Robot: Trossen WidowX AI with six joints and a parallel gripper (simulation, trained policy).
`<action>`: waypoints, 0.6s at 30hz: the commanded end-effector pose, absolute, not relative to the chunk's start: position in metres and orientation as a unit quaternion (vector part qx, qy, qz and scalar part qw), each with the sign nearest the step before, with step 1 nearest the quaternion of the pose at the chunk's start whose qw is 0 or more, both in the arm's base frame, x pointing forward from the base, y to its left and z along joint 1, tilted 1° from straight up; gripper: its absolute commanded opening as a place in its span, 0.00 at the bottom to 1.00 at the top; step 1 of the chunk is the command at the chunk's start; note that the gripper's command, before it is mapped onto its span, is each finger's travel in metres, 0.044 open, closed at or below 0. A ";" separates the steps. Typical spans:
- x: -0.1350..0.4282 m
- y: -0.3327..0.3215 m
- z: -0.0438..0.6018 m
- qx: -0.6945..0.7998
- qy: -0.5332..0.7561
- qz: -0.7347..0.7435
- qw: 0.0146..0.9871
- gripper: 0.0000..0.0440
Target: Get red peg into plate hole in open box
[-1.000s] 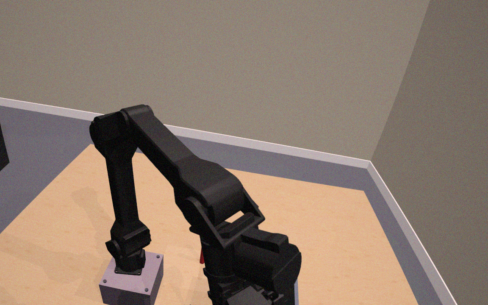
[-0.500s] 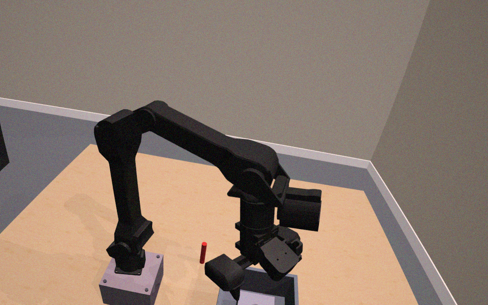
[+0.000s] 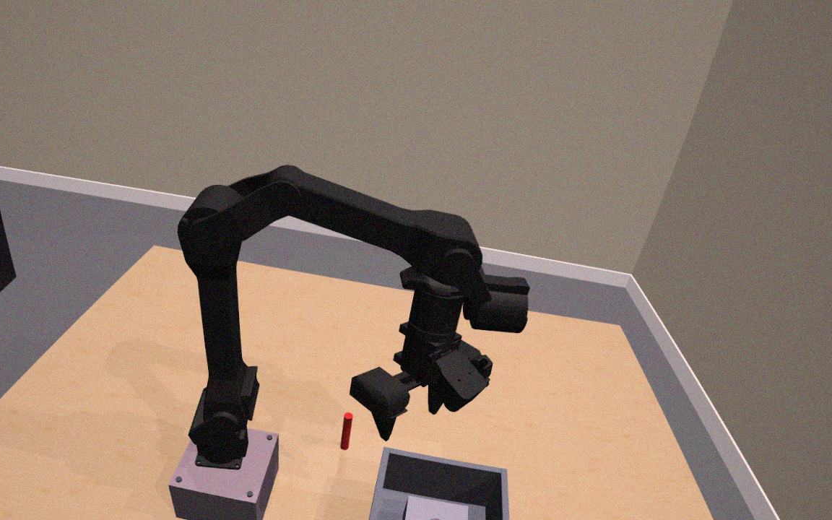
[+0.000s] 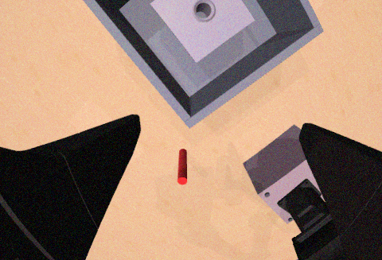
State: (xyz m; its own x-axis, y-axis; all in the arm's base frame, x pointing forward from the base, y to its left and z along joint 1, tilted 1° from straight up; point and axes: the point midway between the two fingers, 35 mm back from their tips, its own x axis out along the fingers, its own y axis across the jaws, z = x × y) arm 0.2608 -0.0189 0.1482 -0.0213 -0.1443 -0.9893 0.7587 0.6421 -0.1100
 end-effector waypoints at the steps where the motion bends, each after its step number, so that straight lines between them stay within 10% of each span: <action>1: 0.249 0.005 0.141 0.232 0.646 -0.353 0.636 1.00; 18: 0.197 0.078 0.111 0.174 0.691 -0.389 0.583 1.00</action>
